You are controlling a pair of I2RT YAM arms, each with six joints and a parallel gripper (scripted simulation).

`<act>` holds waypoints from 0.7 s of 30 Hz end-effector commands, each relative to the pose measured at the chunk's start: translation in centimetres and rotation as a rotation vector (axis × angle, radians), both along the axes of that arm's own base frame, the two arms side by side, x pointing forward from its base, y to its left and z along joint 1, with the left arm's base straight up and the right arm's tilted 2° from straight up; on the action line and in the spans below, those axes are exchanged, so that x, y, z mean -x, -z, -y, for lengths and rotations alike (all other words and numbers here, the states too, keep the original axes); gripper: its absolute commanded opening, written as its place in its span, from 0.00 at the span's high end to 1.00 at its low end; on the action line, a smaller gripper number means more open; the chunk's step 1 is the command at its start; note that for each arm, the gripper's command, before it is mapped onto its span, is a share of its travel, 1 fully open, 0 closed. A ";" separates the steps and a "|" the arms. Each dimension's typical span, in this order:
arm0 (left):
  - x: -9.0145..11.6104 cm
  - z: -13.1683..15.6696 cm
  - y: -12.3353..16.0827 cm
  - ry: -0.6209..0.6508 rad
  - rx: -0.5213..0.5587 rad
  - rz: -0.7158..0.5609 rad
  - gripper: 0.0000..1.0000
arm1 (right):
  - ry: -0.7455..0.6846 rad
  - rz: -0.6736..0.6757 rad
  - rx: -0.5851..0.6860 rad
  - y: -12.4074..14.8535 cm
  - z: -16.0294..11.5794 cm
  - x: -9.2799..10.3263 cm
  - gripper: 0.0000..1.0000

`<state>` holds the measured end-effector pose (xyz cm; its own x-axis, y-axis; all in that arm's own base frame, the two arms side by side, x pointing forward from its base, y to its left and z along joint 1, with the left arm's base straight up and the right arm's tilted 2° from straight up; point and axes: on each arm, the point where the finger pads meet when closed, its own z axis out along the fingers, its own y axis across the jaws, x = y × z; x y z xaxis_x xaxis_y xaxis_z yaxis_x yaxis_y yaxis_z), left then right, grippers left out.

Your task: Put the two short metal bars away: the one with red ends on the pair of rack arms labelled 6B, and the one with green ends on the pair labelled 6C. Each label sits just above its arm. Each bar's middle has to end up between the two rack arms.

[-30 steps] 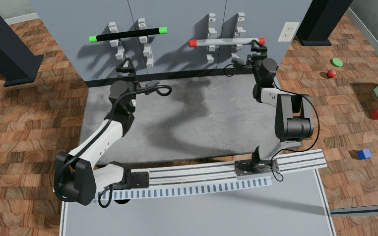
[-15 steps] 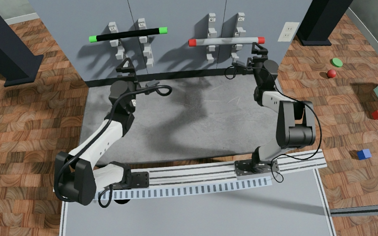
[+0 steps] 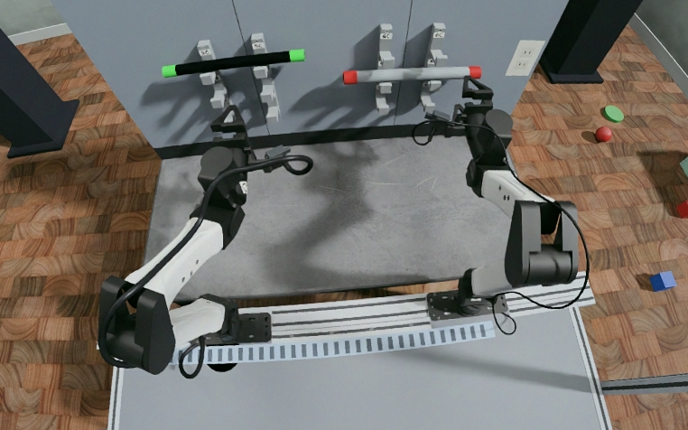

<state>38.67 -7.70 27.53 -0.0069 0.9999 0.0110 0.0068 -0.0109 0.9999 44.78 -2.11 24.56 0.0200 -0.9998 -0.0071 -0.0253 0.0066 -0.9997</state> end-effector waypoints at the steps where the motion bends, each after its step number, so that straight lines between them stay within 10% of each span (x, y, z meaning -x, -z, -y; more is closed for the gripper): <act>1: 0.4 -0.1 -0.3 0.006 0.012 0.007 0.00 | 0.005 -0.014 -0.006 -0.1 0.4 0.8 0.00; 21: 0.4 -0.1 -0.3 0.006 0.012 0.007 0.00 | 0.005 -0.014 -0.006 -1.9 0.3 2.7 0.00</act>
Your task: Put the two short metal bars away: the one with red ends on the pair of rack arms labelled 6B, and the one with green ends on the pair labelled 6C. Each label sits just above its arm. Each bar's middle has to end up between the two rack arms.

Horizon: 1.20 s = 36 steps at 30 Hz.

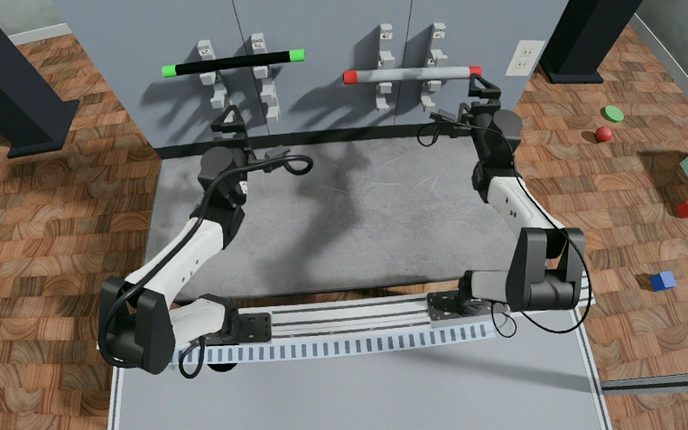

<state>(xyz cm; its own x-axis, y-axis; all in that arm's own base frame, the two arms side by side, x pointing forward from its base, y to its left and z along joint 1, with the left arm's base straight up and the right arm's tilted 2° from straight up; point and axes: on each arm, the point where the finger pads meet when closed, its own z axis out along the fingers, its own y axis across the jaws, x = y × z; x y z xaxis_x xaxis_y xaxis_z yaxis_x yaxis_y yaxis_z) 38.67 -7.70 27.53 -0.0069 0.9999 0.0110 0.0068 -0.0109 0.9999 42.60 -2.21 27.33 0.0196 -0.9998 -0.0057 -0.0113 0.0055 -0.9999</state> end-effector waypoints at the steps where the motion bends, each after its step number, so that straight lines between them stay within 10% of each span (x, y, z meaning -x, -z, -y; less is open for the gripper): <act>1: 0.4 -0.1 -0.3 0.006 0.012 0.007 0.00 | 0.004 -0.027 -0.007 0.8 0.0 0.6 0.00; 36: 0.4 -0.1 -0.3 0.006 0.012 0.007 0.00 | 0.004 -0.027 -0.007 0.6 -5.4 2.3 0.00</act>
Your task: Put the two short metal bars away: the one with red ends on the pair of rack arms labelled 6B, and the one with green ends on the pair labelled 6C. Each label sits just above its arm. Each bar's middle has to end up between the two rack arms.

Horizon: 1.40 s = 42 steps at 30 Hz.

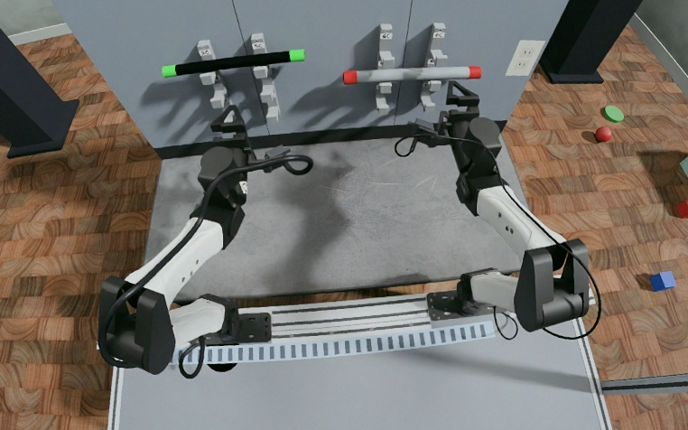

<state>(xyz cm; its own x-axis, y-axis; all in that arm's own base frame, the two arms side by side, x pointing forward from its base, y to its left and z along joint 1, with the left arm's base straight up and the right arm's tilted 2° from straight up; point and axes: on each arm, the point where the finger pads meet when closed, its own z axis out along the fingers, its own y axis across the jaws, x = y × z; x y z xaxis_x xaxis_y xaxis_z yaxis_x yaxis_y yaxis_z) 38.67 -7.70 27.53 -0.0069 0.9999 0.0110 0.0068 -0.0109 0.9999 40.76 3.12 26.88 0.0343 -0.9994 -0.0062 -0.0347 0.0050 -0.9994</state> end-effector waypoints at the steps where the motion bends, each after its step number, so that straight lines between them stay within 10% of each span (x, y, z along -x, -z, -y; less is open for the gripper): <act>1: 0.4 -0.1 -0.3 0.006 0.012 0.007 0.00 | 0.019 -0.004 -0.007 0.2 -0.2 0.5 0.00; 42: 0.4 -0.1 -0.3 0.006 0.012 0.007 0.00 | 0.019 -0.004 -0.007 0.0 -6.6 2.6 0.00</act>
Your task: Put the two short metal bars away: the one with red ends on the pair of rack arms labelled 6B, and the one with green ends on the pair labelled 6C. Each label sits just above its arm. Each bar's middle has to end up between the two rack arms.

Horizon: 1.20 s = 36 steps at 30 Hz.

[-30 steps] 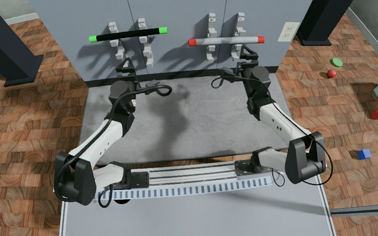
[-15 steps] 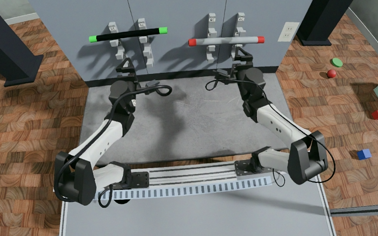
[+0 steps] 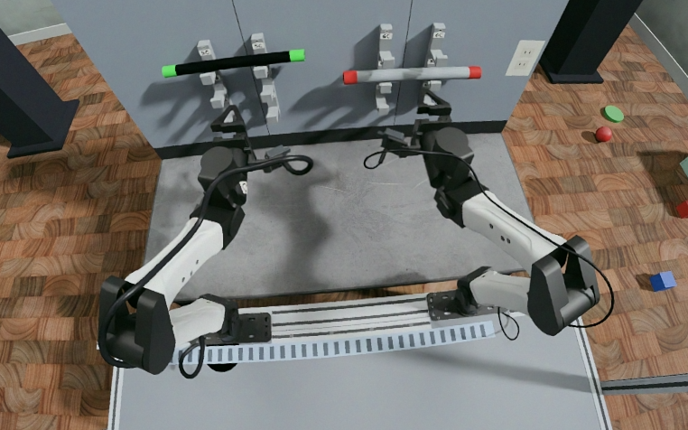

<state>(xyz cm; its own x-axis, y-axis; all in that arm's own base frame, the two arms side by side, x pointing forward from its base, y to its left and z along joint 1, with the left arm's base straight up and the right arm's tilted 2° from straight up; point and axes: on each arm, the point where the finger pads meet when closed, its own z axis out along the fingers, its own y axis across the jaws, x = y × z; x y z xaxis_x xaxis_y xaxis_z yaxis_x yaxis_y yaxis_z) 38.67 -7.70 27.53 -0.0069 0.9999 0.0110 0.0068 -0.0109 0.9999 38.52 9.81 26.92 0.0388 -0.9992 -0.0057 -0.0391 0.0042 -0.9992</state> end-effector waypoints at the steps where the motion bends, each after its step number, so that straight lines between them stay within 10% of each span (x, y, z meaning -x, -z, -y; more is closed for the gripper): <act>1: 0.4 -0.1 -0.3 0.006 0.012 0.007 0.00 | 0.024 0.000 -0.008 0.0 -0.1 0.4 0.00; 36: -0.9 -4.2 -3.3 0.006 0.012 0.007 0.00 | 0.024 0.000 -0.008 0.0 -0.6 0.6 0.00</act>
